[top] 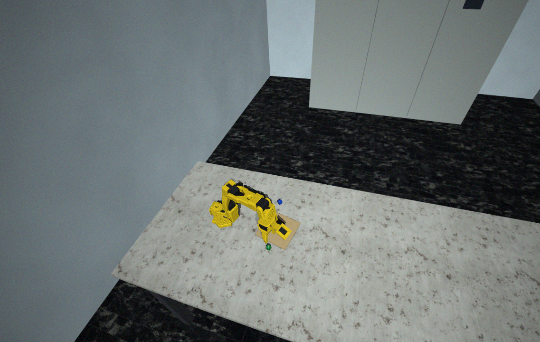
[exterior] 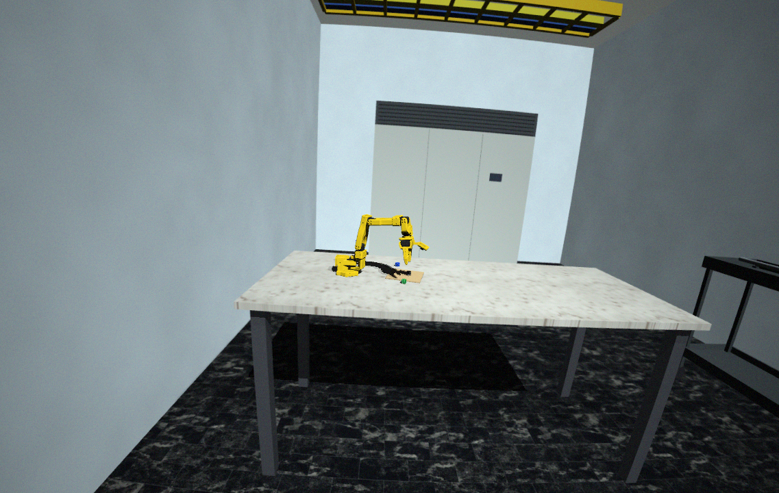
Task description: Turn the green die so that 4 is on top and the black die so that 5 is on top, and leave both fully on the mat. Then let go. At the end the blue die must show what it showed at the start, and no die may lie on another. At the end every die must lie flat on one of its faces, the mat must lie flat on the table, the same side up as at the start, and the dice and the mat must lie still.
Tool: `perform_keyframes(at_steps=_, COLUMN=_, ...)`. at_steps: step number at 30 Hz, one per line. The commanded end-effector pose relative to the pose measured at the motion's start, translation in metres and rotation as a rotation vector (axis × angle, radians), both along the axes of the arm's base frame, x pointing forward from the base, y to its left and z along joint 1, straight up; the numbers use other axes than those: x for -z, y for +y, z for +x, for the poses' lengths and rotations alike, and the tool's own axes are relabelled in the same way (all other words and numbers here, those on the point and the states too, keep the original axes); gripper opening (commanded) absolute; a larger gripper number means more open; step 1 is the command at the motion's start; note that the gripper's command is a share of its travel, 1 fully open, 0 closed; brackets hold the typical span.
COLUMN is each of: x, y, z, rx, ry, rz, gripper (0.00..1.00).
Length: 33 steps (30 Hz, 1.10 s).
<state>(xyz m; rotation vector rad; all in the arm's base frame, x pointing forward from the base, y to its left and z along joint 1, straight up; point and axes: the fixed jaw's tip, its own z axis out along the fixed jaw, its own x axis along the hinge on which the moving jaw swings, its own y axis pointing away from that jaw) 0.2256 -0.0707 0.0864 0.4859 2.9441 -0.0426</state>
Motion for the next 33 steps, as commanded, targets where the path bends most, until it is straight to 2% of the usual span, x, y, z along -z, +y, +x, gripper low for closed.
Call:
perform_keyframes(at_steps=1, x=0.013, y=-0.001, z=0.0, rx=-0.003, ry=0.052, rz=0.018, gripper=0.25)
perform_keyframes(at_steps=5, x=0.024, y=-0.001, z=-0.003, rx=-0.003, ry=0.1, rz=0.035, gripper=0.25)
perform_keyframes(at_steps=12, x=0.029, y=-0.002, z=-0.006, rx=-0.004, ry=0.121, rz=0.042, gripper=0.25)
perform_keyframes(at_steps=33, x=0.029, y=-0.002, z=-0.006, rx=-0.004, ry=0.121, rz=0.042, gripper=0.25)
